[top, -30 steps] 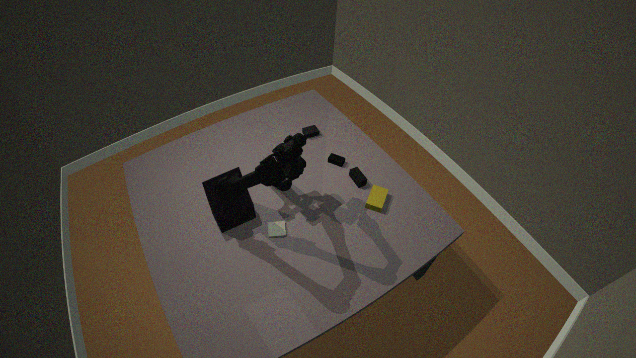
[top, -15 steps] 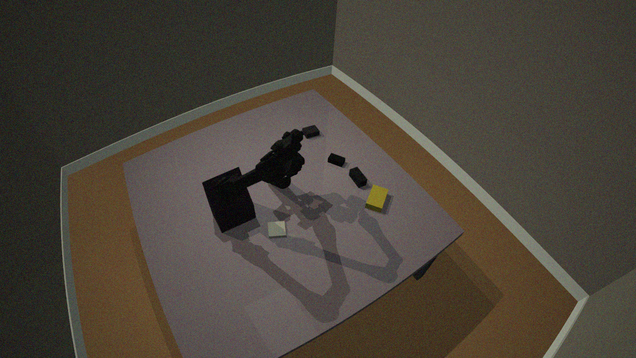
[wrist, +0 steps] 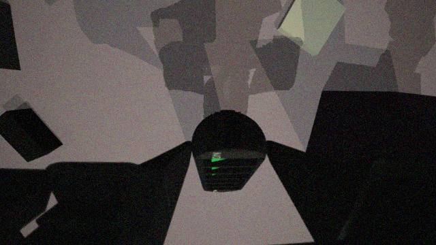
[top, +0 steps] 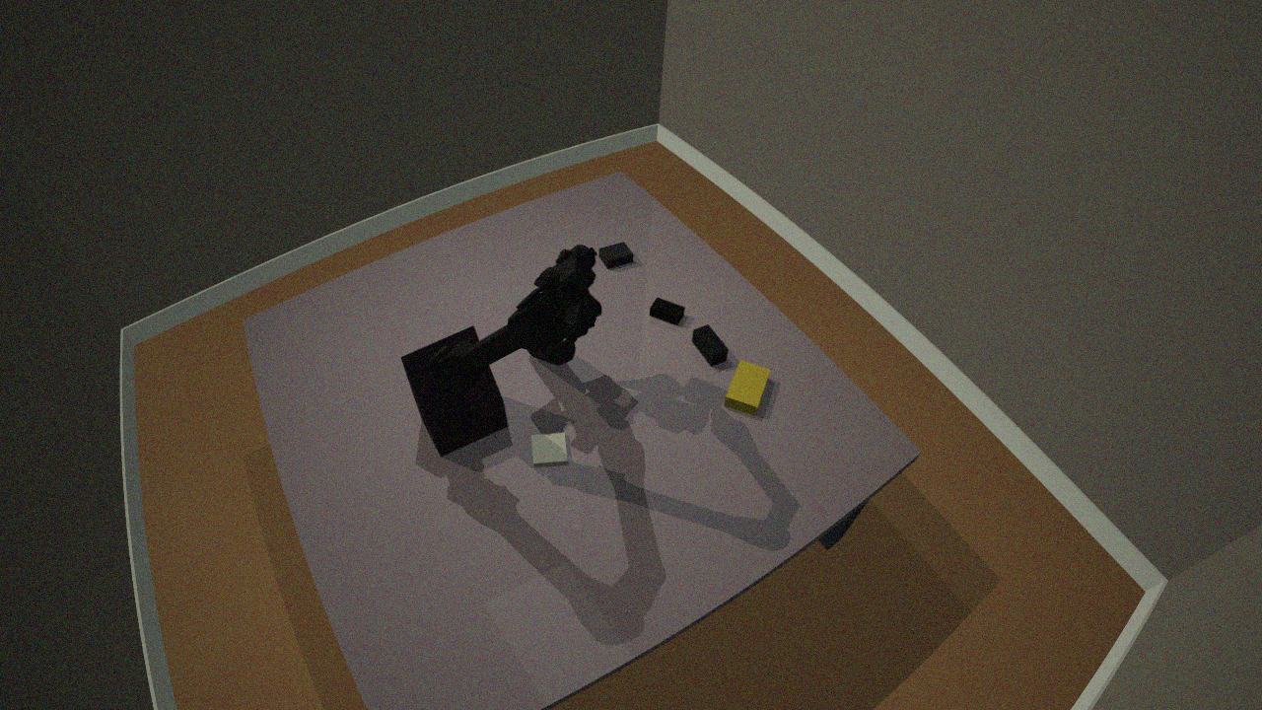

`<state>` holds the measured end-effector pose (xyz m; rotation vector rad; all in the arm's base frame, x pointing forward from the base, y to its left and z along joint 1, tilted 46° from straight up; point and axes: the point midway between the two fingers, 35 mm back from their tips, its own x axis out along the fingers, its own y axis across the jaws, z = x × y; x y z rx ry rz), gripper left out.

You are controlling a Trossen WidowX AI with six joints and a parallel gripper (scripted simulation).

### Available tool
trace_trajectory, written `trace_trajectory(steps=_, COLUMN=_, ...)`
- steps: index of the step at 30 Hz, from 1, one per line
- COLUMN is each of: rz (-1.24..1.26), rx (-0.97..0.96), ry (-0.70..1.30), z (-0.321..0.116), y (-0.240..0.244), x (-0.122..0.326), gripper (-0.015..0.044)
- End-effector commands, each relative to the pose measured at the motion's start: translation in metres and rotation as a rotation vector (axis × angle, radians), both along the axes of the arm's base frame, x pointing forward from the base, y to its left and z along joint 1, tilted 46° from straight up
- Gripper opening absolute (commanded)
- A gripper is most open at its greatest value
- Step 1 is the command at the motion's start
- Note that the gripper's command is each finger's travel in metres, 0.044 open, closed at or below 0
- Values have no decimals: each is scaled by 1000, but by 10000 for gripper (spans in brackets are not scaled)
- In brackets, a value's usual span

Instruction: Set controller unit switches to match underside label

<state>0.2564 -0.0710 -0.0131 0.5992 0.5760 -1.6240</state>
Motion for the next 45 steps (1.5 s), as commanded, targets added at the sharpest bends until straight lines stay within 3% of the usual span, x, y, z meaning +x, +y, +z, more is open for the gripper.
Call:
trace_trajectory(steps=1, rz=3, rx=-2, ry=-11, z=0, y=5, x=2, gripper=336)
trace_trajectory(steps=45, rz=5, rx=-66, ry=-3, z=-11, y=37, x=4, gripper=336)
